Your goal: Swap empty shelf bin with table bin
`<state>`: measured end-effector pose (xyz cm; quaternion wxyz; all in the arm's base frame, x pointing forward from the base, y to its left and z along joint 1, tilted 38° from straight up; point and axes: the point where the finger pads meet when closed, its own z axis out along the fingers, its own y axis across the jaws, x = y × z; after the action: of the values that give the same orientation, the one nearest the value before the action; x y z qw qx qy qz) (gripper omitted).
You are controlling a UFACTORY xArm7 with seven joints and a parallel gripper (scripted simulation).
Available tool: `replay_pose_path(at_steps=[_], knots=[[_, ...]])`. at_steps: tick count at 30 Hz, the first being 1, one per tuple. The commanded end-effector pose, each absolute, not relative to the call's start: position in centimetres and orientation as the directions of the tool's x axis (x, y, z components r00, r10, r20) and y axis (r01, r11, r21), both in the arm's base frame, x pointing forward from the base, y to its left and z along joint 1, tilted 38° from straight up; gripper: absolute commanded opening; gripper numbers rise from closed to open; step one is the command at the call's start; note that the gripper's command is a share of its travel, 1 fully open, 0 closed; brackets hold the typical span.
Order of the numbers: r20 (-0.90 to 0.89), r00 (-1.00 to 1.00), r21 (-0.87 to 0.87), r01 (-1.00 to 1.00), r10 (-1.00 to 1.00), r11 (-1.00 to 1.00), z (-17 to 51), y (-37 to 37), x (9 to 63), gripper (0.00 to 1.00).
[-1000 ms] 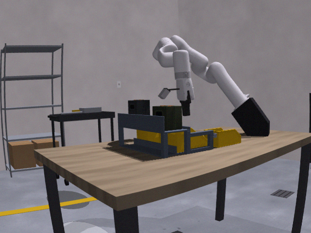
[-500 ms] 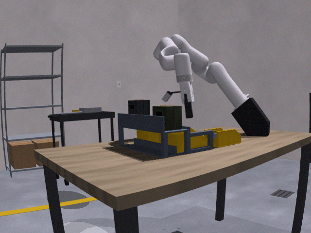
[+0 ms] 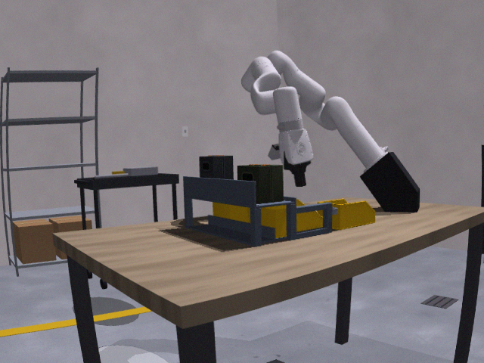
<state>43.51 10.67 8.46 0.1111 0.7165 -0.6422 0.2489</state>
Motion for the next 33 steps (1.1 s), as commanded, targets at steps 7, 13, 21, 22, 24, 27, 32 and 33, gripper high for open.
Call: replay_pose_path(at_steps=[7,13,21,22,24,27,32,33], knots=[[0.325,-0.471,-0.407,-0.852,-0.82,0.328,8.1,9.6,41.6,0.0],[0.204,-0.673,-0.471,-0.704,-0.711,0.532,8.1,9.2,40.9,0.0],[0.01,-0.881,-0.501,-0.414,-0.473,0.76,8.2,8.4,39.8,0.0],[-0.015,-0.899,-0.5,-0.372,-0.437,0.782,8.2,8.3,39.7,0.0],[-0.064,-0.93,-0.493,-0.286,-0.362,0.822,8.2,8.1,39.5,0.0],[-0.089,-0.942,-0.488,-0.242,-0.323,0.839,8.3,8.0,39.4,0.0],[-0.239,-0.969,-0.43,0.046,-0.065,0.901,8.4,7.6,38.9,0.0],[-0.261,-0.965,-0.417,0.091,-0.023,0.904,8.4,7.5,38.8,0.0]])
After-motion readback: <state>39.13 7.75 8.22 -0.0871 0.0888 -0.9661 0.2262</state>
